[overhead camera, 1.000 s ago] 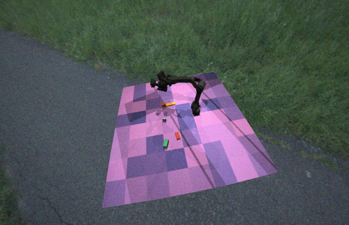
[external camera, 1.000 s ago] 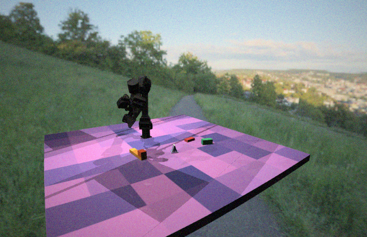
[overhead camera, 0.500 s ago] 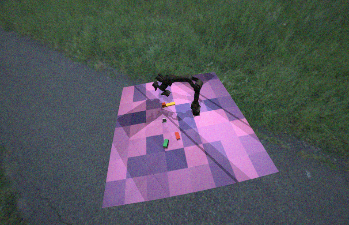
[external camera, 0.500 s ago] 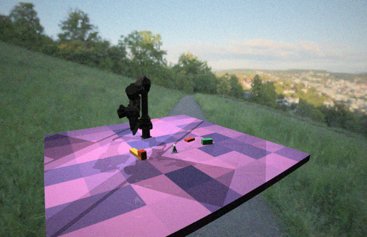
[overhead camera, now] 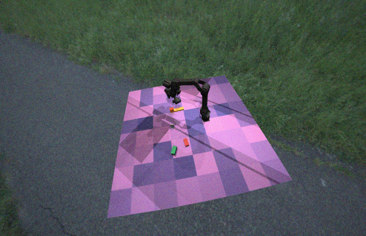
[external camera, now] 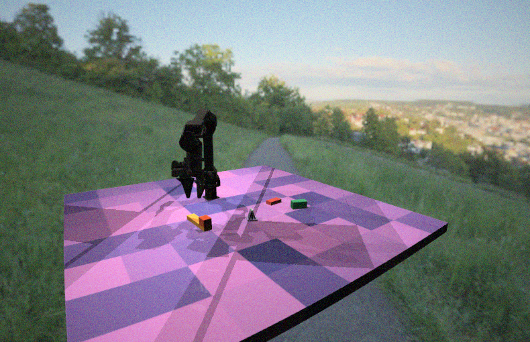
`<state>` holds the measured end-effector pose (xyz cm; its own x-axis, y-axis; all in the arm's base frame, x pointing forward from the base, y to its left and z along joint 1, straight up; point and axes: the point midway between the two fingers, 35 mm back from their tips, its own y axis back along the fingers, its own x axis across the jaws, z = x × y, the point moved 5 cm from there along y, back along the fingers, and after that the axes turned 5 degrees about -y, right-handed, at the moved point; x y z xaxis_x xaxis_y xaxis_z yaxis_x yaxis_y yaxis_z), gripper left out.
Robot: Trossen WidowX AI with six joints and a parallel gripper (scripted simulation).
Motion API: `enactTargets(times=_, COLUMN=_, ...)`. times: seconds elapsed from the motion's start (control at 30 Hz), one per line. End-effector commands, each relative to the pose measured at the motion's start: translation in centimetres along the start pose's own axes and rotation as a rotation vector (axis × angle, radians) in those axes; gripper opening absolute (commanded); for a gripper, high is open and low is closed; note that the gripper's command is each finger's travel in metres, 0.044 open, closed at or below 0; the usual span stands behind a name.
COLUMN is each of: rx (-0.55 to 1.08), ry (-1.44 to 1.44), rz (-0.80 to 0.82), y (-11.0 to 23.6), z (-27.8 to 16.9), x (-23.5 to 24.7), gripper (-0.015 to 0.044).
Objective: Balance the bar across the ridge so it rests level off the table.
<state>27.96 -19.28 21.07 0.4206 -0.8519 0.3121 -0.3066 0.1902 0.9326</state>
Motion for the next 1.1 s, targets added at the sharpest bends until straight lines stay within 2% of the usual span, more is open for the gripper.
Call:
enactTargets(times=0.0, rx=-0.046, ry=-0.117, rz=-0.062, y=-0.2, z=0.5, x=-0.6, gripper=0.0315)
enactTargets(times=0.4, rx=-0.232, ry=-0.476, rz=-0.238, y=-0.2, z=2.0, x=-2.8, gripper=0.0315)
enactTargets(times=0.63, rx=-0.245, ry=-0.496, rz=-0.247, y=-0.2, z=2.1, x=-2.9, gripper=0.0315)
enactTargets(times=1.07, rx=-0.245, ry=-0.496, rz=-0.247, y=-7.0, z=3.3, x=-5.0, gripper=0.0315)
